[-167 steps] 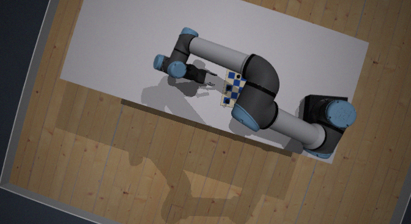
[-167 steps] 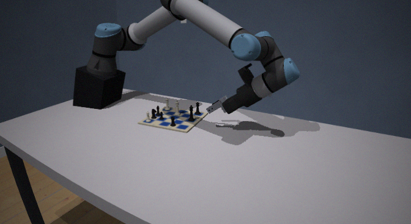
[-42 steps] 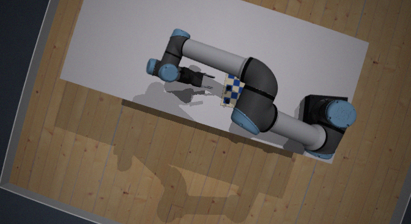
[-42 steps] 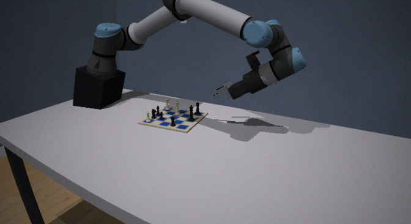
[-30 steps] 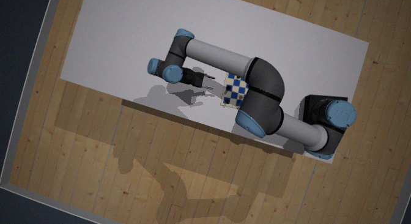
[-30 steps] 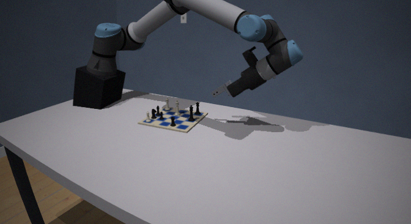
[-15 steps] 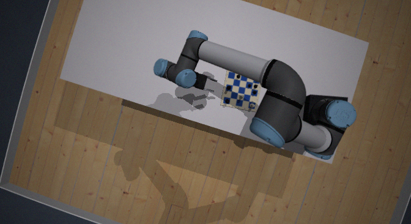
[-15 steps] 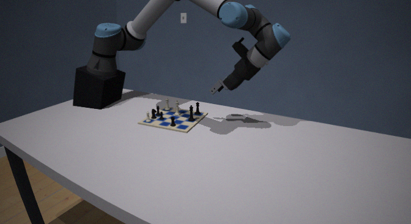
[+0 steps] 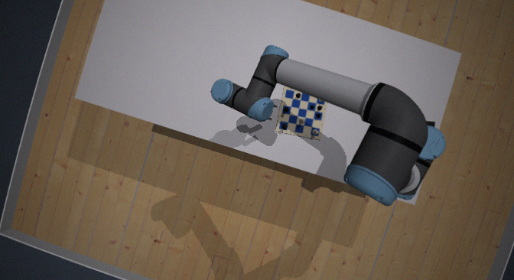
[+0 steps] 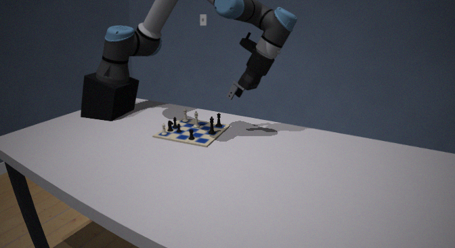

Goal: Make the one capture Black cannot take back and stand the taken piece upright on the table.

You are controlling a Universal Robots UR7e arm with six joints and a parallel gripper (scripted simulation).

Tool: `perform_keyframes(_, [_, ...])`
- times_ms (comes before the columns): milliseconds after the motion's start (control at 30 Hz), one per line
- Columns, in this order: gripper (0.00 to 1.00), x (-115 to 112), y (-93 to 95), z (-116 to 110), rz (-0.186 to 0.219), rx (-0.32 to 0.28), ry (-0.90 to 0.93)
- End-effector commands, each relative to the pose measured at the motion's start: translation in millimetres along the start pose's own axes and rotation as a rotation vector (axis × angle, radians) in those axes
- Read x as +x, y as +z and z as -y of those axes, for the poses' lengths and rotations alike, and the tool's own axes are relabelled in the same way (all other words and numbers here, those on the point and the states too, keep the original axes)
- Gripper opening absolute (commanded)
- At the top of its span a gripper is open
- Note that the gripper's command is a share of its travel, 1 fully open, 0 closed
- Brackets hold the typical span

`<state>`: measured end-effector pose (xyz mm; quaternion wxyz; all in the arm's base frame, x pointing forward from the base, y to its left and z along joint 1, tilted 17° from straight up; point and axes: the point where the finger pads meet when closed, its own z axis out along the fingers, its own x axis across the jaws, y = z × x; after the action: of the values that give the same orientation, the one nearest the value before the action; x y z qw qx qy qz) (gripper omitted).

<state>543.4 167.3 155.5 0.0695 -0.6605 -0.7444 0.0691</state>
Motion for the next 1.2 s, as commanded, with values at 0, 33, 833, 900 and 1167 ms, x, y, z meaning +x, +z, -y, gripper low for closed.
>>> perform_keyframes(0, [1.00,4.7,1.5,14.3,-0.020,-0.117,0.033])
perform_keyframes(33, [1.00,5.8,2.2,17.7,-0.024,-0.137,0.039])
perform_keyframes(833, [1.00,22.4,17.3,74.7,-0.094,-0.413,0.117])
perform_keyframes(900, [1.00,23.4,18.4,78.3,-0.098,-0.429,0.120])
perform_keyframes(1167, [1.00,25.8,21.2,86.9,-0.108,-0.464,0.129])
